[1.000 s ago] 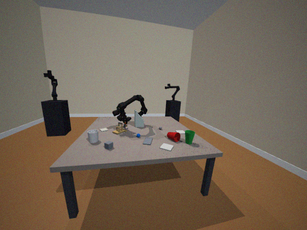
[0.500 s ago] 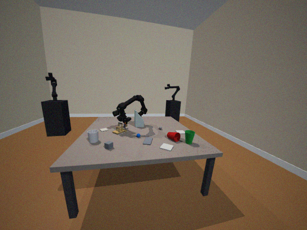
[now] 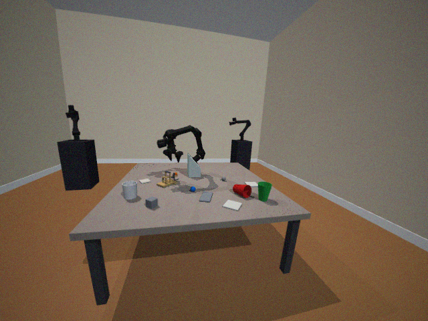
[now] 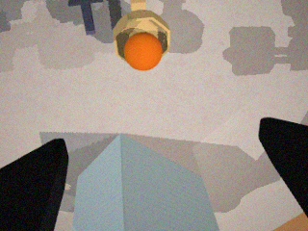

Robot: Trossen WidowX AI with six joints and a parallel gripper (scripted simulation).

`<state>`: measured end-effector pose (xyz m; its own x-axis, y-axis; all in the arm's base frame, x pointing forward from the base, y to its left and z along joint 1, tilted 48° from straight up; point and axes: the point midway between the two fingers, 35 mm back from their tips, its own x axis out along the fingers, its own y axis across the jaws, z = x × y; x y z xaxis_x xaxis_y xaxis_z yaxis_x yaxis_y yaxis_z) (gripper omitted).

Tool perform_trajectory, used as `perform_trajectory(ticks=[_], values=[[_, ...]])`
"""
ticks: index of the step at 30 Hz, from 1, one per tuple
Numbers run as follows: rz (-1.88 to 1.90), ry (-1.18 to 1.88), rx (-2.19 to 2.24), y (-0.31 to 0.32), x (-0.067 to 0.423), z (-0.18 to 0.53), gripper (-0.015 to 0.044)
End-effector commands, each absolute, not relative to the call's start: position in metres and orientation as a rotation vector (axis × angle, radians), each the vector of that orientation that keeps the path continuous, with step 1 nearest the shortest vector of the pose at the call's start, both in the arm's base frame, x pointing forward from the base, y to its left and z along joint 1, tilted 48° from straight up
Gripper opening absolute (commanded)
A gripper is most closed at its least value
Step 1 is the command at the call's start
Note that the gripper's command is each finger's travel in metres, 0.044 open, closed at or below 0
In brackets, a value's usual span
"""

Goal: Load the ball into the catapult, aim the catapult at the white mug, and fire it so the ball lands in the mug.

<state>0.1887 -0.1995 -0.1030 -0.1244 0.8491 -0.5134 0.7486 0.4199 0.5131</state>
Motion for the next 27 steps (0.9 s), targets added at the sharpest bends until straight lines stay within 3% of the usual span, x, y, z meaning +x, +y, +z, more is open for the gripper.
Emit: perform_trajectory(ticks=[1, 27], values=[[0.138, 1.886, 1.350, -0.197, 0.194, -0.117, 0.0440], [-0.365, 1.133, 1.118, -0.346, 0.310, -0.207, 0.0440]])
